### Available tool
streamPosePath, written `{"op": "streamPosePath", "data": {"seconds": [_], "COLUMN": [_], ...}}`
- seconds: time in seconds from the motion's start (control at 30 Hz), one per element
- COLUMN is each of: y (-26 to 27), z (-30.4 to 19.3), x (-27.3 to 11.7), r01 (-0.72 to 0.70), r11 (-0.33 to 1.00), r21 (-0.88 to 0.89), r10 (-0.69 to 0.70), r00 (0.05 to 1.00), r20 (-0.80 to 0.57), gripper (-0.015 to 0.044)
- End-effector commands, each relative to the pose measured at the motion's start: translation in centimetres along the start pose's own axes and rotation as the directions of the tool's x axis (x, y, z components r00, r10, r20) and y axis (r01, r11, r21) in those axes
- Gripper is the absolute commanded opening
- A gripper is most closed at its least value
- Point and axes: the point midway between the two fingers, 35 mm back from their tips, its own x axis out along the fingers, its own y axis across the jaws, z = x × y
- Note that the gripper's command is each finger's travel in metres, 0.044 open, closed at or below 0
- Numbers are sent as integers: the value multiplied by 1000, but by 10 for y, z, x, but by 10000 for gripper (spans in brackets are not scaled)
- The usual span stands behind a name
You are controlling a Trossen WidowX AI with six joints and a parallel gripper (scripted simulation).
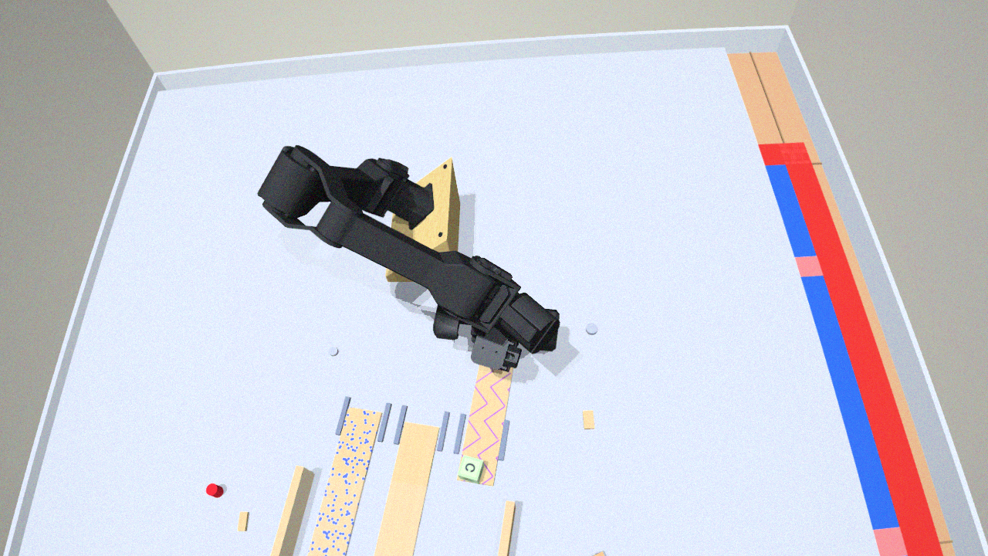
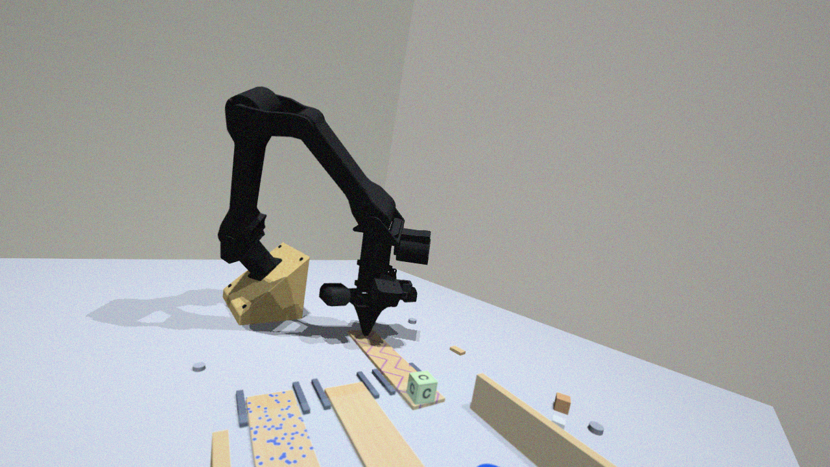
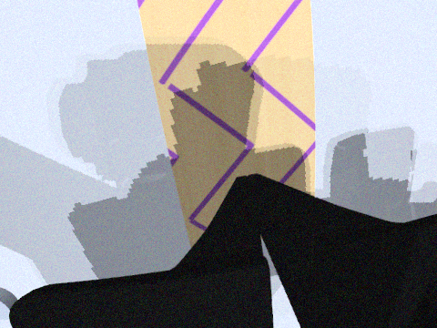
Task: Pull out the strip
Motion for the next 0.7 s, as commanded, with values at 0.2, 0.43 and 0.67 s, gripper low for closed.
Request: {"op": "streamPosePath", "data": {"seconds": [0.2,0.43,0.67], "y": [0,1,0], "z": [-7,-5,22], "x": [-3,-42,-41], "r01": [-2,4,8], "r11": [1000,1000,992], "r21": [-2,-5,128], "r10": [1,-4,-5], "r00": [1000,1000,1000], "r20": [-3,-23,-22], "gripper": [0,0,157]}}
